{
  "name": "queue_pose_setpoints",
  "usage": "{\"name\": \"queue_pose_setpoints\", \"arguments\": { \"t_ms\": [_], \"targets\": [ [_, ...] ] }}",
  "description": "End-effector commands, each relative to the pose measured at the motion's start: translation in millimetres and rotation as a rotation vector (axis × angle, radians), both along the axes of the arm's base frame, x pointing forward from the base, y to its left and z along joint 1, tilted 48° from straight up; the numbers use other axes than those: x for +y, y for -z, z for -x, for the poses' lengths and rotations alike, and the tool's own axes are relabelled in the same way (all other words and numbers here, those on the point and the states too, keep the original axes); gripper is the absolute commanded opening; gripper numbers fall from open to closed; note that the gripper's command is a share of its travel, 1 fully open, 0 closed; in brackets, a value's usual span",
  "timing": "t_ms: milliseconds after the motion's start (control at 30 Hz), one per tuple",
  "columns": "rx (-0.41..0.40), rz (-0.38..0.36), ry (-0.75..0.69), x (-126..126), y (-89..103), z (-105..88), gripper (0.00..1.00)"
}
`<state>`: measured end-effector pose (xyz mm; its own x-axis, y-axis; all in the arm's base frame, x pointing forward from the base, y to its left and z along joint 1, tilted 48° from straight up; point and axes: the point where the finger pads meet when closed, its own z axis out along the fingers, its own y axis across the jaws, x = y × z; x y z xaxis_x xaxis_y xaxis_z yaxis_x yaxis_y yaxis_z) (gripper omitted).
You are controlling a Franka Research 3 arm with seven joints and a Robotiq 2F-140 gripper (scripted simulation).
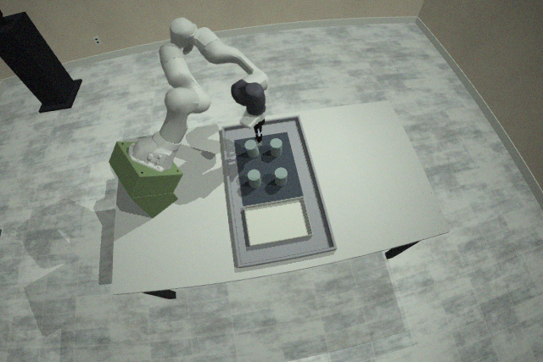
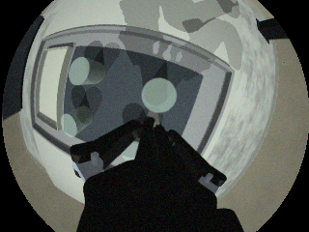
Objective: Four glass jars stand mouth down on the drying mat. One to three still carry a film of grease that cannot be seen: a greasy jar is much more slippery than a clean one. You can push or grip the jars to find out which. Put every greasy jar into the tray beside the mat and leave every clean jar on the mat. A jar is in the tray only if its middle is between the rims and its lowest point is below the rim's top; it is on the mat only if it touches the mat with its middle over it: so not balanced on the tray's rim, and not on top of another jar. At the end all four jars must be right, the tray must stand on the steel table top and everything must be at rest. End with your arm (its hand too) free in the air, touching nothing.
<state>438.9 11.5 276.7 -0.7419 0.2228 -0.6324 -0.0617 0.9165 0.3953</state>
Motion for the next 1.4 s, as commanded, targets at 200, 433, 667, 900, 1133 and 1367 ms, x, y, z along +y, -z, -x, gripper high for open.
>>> {"name": "queue_pose_setpoints", "arguments": {
  "t_ms": [200, 433, 667, 900, 1133, 1367],
  "targets": [
    [0.004, -0.005, -0.001, 1.3, 0.8, 2.8, 0.0],
    [0.004, -0.005, -0.001, 0.4, -2.3, -3.5, 0.0],
    [0.004, -0.005, -0.001, -1.0, -7.4, -15.0, 0.0],
    [0.004, -0.005, -0.001, -2.2, -11.5, -24.3, 0.0],
    [0.004, -0.005, -0.001, -2.2, -11.5, -24.3, 0.0],
    [0.004, -0.005, -0.001, -2.2, -11.5, -24.3, 0.0]
  ]
}}
